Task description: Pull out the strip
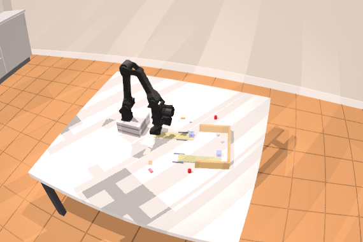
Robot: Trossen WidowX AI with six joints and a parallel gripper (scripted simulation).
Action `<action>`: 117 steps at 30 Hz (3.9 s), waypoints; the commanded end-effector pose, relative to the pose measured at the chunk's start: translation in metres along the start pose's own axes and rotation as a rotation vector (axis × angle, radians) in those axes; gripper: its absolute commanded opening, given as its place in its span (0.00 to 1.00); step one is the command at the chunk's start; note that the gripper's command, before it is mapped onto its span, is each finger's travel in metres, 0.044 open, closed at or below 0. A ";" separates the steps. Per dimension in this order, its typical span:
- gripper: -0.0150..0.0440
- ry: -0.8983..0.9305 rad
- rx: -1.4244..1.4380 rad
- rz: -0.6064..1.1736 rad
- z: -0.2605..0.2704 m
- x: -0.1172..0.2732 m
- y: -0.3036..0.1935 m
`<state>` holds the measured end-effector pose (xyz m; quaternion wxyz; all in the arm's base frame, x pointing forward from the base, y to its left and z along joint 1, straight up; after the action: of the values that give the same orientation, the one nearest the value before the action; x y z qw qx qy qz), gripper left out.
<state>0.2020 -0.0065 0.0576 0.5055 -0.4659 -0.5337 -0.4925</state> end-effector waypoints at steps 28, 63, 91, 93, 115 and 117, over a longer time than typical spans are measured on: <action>0.25 0.000 0.005 0.030 0.000 0.040 0.006; 1.00 0.001 0.035 0.022 0.011 0.051 0.119; 0.82 0.002 0.035 0.015 0.014 0.058 0.204; 0.73 0.002 0.035 0.015 0.014 0.054 0.204; 0.68 0.002 0.035 0.015 0.014 0.018 0.203; 0.68 0.002 0.035 0.015 0.014 0.015 0.203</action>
<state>0.4027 0.0241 0.0904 0.5188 -0.4566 -0.5401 -0.4803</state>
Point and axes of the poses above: the point midway between the two fingers, 35 mm back from their tips, its own x axis back along the fingers, its own z axis across the jaws, y = z × x, the point moved 10 cm from there along x, back along the fingers, and after that the axes turned 2 degrees about -x, right-handed, at the moved point
